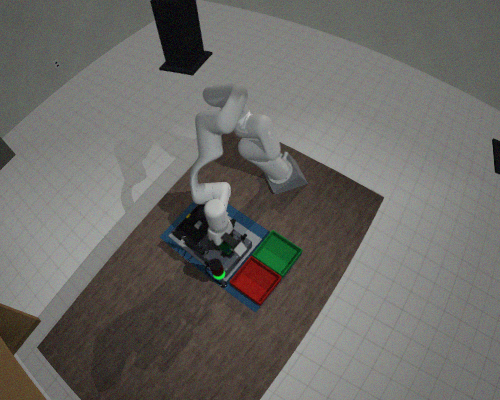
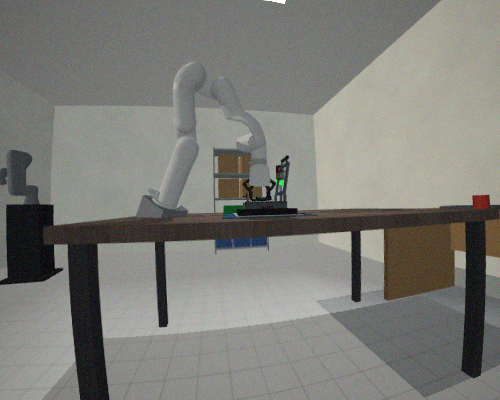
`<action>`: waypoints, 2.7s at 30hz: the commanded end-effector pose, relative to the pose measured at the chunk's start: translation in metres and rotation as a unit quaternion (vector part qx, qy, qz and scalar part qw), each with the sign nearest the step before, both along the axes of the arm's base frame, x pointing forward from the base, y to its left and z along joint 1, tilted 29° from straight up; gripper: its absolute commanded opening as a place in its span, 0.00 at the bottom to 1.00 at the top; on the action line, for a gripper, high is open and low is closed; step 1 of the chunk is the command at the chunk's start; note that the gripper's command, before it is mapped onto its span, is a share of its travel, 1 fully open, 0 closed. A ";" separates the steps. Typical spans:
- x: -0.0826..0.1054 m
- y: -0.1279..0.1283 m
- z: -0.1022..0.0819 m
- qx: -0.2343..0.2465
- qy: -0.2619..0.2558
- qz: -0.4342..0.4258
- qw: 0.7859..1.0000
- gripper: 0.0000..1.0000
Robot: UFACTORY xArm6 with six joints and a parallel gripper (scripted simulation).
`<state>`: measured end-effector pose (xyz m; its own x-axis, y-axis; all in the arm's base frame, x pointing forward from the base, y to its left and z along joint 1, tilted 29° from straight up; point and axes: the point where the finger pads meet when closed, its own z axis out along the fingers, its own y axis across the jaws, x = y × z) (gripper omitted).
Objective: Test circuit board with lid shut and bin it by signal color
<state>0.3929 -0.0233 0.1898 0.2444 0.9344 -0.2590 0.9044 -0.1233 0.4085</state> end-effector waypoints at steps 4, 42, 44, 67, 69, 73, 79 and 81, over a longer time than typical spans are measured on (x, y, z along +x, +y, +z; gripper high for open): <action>0.001 0.000 0.001 0.000 -0.002 0.000 1.000 0.89; 0.001 0.000 0.001 0.000 -0.002 0.000 1.000 0.79; 0.001 0.000 0.001 0.000 -0.002 0.000 1.000 0.79; 0.001 0.000 0.001 0.000 -0.002 0.000 1.000 0.79; 0.001 0.000 0.002 0.000 -0.002 0.000 1.000 0.79; 0.000 0.001 0.003 0.000 -0.002 0.000 1.000 0.79; 0.000 0.001 0.004 0.000 -0.002 0.000 1.000 0.79; 0.000 0.001 0.004 0.000 -0.002 0.000 1.000 0.79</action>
